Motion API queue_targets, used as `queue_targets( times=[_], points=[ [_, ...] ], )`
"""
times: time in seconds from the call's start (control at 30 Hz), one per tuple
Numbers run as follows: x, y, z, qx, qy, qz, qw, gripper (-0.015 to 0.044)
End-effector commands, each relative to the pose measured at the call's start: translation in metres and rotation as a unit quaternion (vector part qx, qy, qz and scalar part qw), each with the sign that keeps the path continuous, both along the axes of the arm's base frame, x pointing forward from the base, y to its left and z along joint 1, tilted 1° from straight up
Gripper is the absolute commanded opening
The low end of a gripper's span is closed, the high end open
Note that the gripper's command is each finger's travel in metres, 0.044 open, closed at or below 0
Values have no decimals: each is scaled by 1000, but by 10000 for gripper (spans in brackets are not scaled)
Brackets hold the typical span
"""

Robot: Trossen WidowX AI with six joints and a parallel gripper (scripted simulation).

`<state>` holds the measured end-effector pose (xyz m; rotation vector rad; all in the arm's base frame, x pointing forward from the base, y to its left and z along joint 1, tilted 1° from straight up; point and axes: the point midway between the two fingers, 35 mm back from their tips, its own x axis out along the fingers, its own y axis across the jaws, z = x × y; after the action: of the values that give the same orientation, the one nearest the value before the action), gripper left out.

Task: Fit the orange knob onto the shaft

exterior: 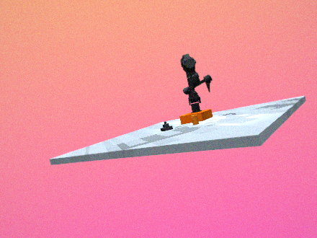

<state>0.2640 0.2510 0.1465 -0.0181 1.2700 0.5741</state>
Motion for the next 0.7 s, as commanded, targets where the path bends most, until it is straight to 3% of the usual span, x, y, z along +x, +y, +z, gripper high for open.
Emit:
queue_targets(
  times=[0.0, 0.1, 0.43, 0.67],
  points=[
    [-15, -69, -30, -119, 59, -51, 990, 440],
    [-29, -104, -42, -180, 96, -72, 976, 440],
    [-23, -105, -42, -184, 98, -73, 975, 440],
    [-22, -104, -77, -184, 98, -73, 975, 440]
  ],
)
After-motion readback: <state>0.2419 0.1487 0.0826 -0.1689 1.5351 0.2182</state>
